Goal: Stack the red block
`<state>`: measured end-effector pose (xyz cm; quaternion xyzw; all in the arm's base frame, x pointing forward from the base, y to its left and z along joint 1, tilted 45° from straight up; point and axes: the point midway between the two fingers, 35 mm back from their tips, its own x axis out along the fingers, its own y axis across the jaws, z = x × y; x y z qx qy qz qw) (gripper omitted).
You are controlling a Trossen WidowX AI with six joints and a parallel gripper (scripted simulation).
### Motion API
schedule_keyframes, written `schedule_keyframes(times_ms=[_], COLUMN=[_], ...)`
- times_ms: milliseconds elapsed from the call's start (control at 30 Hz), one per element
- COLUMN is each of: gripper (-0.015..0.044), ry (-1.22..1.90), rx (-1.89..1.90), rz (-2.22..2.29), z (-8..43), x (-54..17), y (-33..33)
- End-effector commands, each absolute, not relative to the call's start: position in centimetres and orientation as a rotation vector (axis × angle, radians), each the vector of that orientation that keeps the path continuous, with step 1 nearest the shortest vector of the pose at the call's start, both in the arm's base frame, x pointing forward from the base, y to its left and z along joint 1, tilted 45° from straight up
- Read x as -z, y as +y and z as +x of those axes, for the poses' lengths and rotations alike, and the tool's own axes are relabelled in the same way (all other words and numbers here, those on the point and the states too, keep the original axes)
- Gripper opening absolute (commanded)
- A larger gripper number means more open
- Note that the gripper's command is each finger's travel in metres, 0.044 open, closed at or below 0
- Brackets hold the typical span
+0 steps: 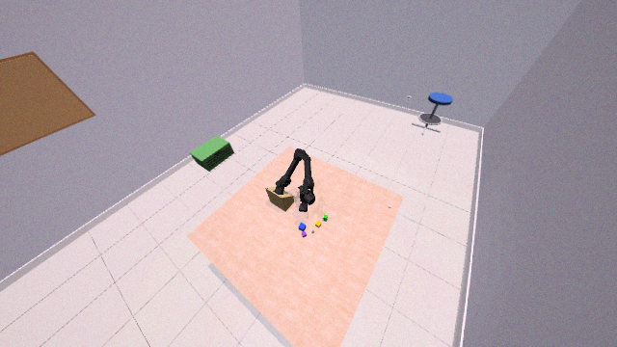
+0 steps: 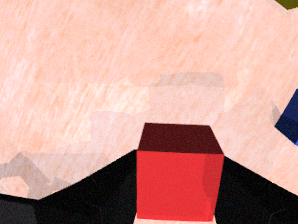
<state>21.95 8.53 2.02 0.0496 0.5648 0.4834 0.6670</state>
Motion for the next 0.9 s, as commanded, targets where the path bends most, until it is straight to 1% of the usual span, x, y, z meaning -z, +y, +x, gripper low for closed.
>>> schedule_keyframes(times_ms=[0, 867], gripper=[0.0, 0.0], ry=[1.273, 1.268], rx=[-1.09, -1.088], rz=[0.105, 0.101], z=[22.0, 31.6], x=[-2.3, -4.4], y=[8.2, 10.7])
